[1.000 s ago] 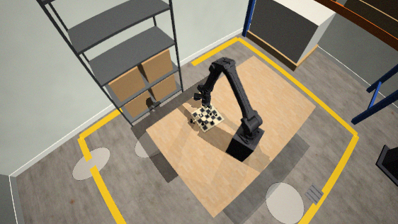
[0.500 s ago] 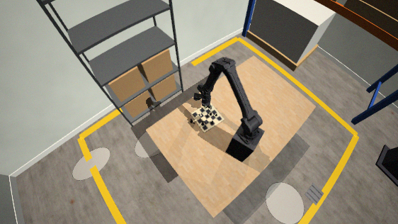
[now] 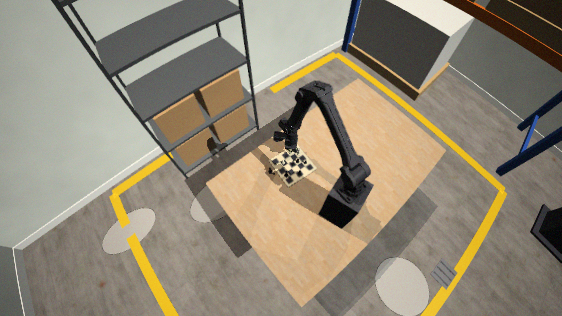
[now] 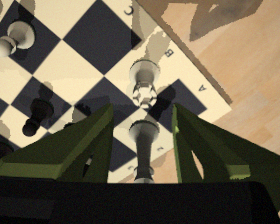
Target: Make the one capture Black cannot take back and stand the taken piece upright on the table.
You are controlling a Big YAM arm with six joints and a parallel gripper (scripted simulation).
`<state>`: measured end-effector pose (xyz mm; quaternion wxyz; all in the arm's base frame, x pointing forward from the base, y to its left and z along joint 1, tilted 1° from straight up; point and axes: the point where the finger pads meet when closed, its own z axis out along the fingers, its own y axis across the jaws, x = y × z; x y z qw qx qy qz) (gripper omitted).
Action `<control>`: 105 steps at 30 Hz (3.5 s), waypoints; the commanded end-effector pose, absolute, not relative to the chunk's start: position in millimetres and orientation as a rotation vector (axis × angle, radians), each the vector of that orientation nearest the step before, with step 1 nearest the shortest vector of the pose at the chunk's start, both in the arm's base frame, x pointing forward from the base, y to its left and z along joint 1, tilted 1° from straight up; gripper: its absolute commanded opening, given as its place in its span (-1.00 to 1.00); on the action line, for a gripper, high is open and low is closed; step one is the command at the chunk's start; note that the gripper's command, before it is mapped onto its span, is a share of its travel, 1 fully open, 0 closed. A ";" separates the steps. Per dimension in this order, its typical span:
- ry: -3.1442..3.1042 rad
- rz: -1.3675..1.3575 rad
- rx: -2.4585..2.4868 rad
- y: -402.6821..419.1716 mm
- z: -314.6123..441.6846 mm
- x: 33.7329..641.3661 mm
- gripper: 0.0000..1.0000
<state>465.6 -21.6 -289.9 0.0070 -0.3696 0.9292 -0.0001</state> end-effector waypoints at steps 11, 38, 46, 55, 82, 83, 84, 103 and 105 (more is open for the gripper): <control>2.868 -0.024 -1.155 -24.4 -280.8 486.7 -0.28; 2.875 -0.019 -1.158 -24.1 -282.0 482.4 -0.28; 2.875 -0.019 -1.158 -24.1 -282.0 482.5 -0.28; 2.879 -0.015 -1.159 -24.0 -287.4 480.6 -0.28; 2.851 -0.037 -1.148 -23.8 -306.2 493.9 -0.28; 2.851 -0.036 -1.148 -23.8 -307.3 493.8 -0.28; 2.852 -0.036 -1.148 -23.8 -308.0 493.5 -0.28; 2.857 -0.032 -1.151 -23.6 -309.1 489.6 -0.28; 2.857 -0.032 -1.151 -23.6 -309.1 489.6 -0.28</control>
